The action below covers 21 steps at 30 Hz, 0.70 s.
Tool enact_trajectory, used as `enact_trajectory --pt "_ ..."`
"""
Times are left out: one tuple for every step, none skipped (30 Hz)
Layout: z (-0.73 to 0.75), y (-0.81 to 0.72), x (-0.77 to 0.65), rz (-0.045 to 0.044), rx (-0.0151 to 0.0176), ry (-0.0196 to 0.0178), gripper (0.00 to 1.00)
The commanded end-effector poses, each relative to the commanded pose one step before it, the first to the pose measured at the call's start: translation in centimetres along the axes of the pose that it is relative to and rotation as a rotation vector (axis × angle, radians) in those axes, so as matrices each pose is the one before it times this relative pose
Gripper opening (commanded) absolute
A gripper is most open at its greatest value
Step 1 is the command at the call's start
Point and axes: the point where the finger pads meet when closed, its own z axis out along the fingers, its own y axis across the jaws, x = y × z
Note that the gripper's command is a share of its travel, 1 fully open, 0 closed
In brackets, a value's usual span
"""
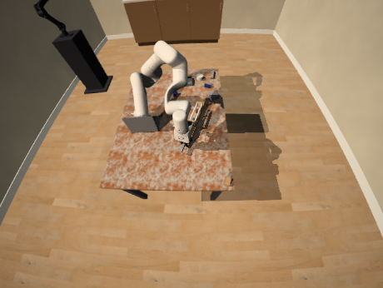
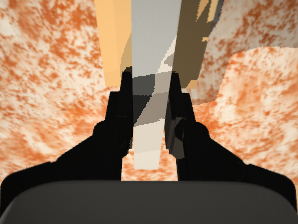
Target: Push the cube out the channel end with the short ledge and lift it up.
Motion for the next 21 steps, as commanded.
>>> enact_trajectory --pt "-0.186 0.1 0.716 -0.00015 -0.00342 -0.00218 0.0" --pt "0.0 0.001 0.209 0.0 0.0 0.0 0.0" --pt "0.0 0.003 0.219 0.0 0.0 0.0 0.0" --pt "0.0 0.002 0.227 0.0 0.0 0.0 0.0" --pt "0.0 0.0 0.0 0.0 0.0 0.0 0.0" --pt "0.0 0.0 0.0 0.0 0.0 0.0 0.0" --pt "0.0 0.002 0.235 0.0 0.0 0.0 0.0" --pt "0.0 0.002 0.243 0.0 0.0 0.0 0.0" --pt "0.0 0.003 0.251 0.0 0.0 0.0 0.0" --pt "0.0 0.002 0.258 0.0 0.0 0.0 0.0" --pt "0.0 0.003 0.265 0.0 0.0 0.0 0.0" --pt "0.0 0.002 0.271 0.0 0.0 0.0 0.0" --pt "0.0 0.003 0.278 0.0 0.0 0.0 0.0" --pt "0.0 0.002 0.283 0.0 0.00001 0.0 0.0" --pt "0.0 0.004 0.288 0.0 -0.00001 0.0 0.0" --pt "0.0 0.002 0.292 0.0 0.0 0.0 0.0" --pt "0.0 0.003 0.297 0.0 0.0 0.0 0.0" --pt "0.0 0.003 0.3 0.0 0.0 0.0 0.0" --pt "0.0 0.002 0.303 0.0 0.00001 0.0 0.0" --pt "0.0 0.004 0.306 0.0 -0.00001 0.0 0.0" --pt "0.0 0.003 0.307 0.0 0.0 0.0 0.0"
